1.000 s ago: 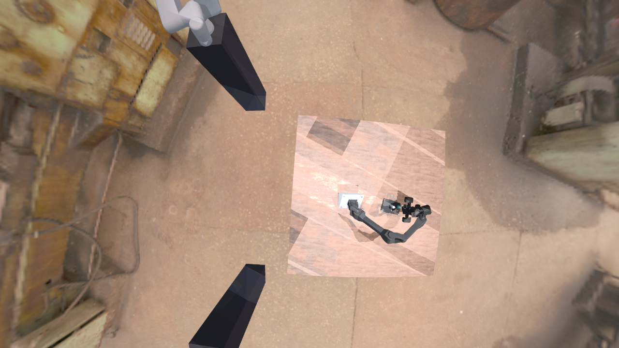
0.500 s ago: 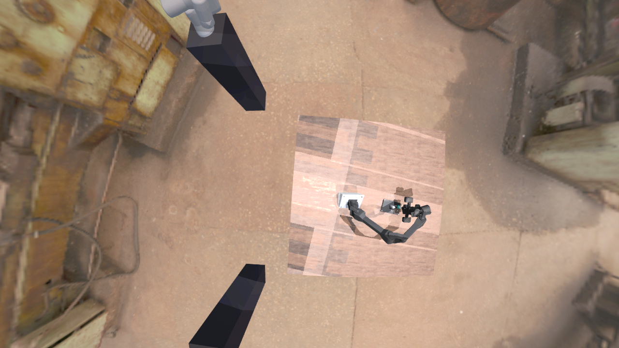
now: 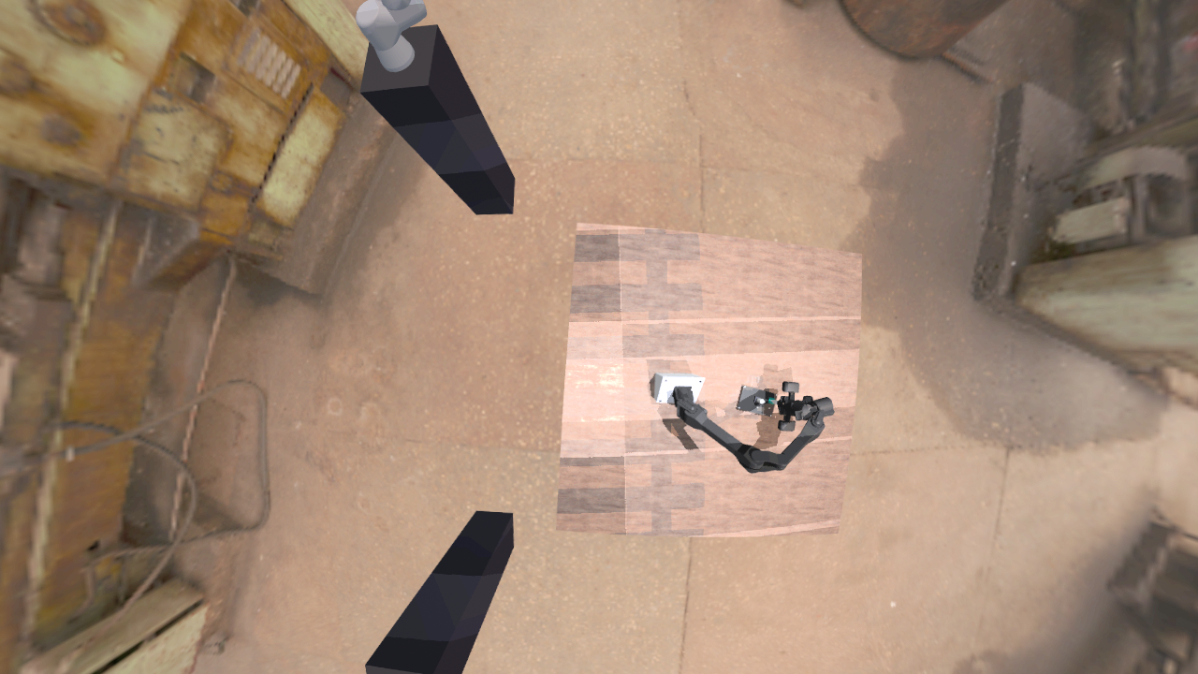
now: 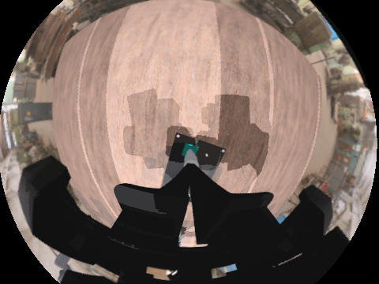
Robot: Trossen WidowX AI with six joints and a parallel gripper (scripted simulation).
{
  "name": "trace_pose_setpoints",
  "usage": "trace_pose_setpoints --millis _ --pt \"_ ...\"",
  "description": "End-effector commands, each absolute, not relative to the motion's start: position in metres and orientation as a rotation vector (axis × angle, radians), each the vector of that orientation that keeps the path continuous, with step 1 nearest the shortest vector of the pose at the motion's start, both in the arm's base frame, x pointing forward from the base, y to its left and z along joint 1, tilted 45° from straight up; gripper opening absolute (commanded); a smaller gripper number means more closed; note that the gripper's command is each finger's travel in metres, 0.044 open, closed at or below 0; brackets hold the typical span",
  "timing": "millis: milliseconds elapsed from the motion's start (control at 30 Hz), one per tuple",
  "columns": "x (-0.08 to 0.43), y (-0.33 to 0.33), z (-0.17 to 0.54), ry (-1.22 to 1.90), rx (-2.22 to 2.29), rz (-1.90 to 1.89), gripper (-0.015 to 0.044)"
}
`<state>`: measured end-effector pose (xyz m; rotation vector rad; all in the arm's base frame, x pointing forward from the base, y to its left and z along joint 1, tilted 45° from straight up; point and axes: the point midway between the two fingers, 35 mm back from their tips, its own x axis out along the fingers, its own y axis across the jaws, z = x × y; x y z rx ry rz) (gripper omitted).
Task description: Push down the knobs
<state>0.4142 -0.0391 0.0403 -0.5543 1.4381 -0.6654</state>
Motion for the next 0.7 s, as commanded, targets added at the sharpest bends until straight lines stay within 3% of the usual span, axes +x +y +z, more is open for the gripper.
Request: trace_pose_setpoints --millis 0,667 --pt "0.4150 -0.0503 0.0337 1.443 -0.544 -0.681 0.0000" --pt "0.4150 -0.0542 0.0299 1.443 -0.544 -0.681 0.0000"
